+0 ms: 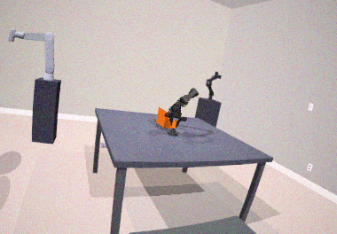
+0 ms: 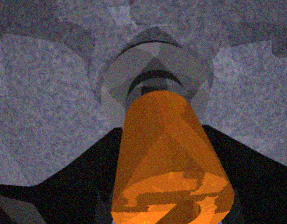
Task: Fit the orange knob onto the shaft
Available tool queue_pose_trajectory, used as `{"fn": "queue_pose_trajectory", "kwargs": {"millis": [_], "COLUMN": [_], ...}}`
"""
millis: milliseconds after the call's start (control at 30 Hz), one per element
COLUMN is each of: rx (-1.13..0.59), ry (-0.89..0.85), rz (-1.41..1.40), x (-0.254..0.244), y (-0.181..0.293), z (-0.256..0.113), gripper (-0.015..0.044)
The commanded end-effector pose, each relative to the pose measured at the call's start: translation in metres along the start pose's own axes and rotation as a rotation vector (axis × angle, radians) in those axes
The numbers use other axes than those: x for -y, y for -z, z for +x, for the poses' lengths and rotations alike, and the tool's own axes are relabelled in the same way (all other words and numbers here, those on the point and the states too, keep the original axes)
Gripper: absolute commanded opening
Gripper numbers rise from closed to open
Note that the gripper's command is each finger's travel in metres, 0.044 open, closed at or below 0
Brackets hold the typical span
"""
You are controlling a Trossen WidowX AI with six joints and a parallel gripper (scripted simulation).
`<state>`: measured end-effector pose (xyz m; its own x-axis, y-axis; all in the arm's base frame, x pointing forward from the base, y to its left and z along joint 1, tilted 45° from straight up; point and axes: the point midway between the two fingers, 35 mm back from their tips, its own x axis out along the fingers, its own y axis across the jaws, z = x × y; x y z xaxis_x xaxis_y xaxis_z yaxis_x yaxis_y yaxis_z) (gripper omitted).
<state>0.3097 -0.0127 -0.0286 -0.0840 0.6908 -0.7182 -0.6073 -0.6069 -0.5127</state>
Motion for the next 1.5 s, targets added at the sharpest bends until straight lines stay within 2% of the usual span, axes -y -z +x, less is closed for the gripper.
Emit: {"fn": "queue_pose_trajectory", "kwargs": {"millis": [0, 533, 667, 1467], "rx": [-0.002, -0.002, -0.002, -0.001], "ry": [0.0, 0.0, 0.0, 0.002], "rz": [-0.01, -0.01, 0.077, 1.633], "x": [0.0003, 0.0008, 0.0009, -0.0008], "y": [-0.0003, 0.0007, 0.001, -0.0011], "z": [0.0003, -0.0032, -0.0033, -0.0009], "gripper": [0.0, 0.0, 0.0, 0.0]}}
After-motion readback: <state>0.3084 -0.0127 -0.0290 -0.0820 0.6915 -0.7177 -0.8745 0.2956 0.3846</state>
